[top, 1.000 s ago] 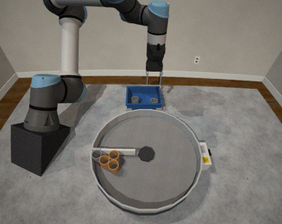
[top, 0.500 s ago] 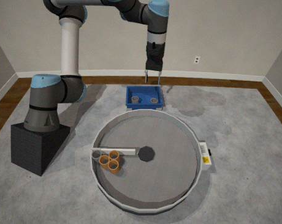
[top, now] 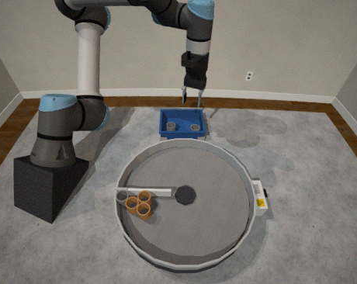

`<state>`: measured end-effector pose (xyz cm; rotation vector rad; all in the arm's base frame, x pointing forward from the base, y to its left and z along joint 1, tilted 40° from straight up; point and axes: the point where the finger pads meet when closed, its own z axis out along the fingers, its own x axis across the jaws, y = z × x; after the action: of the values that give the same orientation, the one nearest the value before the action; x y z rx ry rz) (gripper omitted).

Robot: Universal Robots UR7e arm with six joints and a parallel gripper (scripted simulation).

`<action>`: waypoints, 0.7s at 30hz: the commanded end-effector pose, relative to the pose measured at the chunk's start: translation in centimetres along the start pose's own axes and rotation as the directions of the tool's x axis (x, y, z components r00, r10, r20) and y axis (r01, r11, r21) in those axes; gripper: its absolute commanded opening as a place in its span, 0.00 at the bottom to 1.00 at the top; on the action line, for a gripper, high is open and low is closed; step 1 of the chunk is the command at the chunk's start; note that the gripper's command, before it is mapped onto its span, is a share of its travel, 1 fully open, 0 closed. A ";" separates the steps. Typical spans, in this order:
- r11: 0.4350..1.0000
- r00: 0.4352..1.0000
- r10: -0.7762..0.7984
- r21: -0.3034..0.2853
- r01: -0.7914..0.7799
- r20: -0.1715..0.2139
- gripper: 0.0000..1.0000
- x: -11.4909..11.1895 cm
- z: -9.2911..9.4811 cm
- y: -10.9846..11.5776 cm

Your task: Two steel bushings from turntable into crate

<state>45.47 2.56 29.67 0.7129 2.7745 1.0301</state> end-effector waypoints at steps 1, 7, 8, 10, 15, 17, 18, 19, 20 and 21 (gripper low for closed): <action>0.999 0.999 0.047 0.003 -0.047 0.003 1.00 0.1 -0.1 0.0; 0.999 0.999 0.047 0.003 -0.047 0.003 1.00 0.1 -0.1 0.0; 0.996 0.996 0.084 0.002 -0.084 0.002 1.00 0.2 -0.2 0.0; 0.985 0.985 0.173 0.002 -0.173 0.002 1.00 0.5 -0.4 0.0; 0.966 0.966 0.260 0.002 -0.260 0.002 1.00 0.7 -0.6 -0.1; 0.966 0.966 0.260 0.002 -0.260 0.002 1.00 0.7 -0.6 -0.1; 0.966 0.966 0.260 0.002 -0.260 0.002 1.00 0.7 -0.6 -0.1; 0.966 0.966 0.260 0.002 -0.260 0.002 1.00 0.7 -0.6 -0.1; 0.966 0.966 0.260 0.002 -0.260 0.002 1.00 0.7 -0.6 -0.1; 0.966 0.966 0.260 0.002 -0.260 0.002 1.00 0.7 -0.6 -0.1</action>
<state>44.70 2.53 30.09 1.0771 2.7366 1.0668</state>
